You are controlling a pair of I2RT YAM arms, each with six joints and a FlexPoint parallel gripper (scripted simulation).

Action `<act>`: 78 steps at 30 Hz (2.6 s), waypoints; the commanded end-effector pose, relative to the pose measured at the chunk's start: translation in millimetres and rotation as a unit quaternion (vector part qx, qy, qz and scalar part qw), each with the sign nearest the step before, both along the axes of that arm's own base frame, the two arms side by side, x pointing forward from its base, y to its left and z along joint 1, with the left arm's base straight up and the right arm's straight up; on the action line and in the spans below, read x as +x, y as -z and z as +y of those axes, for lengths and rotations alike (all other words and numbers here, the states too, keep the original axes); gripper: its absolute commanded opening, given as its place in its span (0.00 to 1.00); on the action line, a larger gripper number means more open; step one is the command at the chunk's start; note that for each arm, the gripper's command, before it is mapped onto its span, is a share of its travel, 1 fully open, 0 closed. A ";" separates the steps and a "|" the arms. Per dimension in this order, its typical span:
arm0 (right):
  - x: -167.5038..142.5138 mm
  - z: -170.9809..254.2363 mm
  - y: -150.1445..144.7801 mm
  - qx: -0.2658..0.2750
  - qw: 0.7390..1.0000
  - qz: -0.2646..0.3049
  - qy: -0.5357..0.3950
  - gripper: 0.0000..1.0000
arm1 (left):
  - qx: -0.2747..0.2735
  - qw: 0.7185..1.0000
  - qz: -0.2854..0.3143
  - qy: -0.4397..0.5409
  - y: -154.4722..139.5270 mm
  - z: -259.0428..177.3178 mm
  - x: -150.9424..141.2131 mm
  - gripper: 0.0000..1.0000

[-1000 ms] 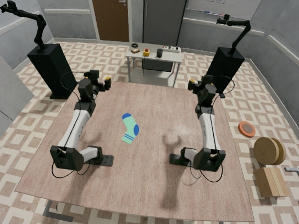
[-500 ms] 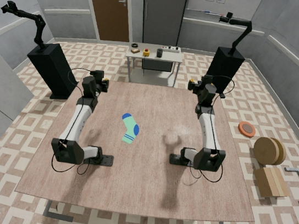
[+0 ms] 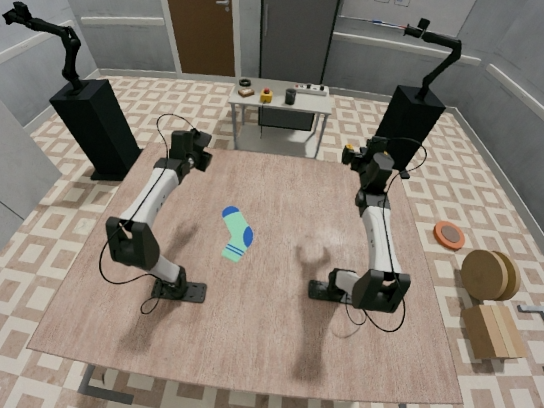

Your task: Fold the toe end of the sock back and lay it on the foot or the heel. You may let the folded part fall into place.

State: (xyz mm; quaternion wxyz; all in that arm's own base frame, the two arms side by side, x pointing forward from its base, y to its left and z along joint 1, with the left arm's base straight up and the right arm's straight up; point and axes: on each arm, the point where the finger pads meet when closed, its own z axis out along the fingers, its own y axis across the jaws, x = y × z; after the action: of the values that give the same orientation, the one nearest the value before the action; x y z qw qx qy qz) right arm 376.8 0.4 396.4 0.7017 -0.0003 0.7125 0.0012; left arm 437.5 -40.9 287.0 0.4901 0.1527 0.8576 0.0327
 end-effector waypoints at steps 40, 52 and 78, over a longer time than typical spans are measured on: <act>-1.4 -0.4 -5.7 -0.001 1.000 -0.008 0.001 1.00 | 0.177 0.807 0.471 0.309 205.3 -85.5 -38.2 0.34; -1.4 -0.4 -5.7 -0.001 1.000 -0.008 0.001 1.00 | 0.179 0.825 0.441 0.305 189.2 -81.8 -34.1 0.34; -1.4 -0.4 -5.7 -0.001 1.000 -0.008 0.001 1.00 | 0.181 0.818 0.454 0.303 253.7 -81.0 -33.0 0.34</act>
State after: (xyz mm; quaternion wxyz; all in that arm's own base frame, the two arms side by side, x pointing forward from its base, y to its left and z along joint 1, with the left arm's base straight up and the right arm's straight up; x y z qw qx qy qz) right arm 376.8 0.4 396.4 0.7017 -0.0003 0.7125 0.0012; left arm 400.6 -119.6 26.9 -0.0188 0.4853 0.8734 -0.0360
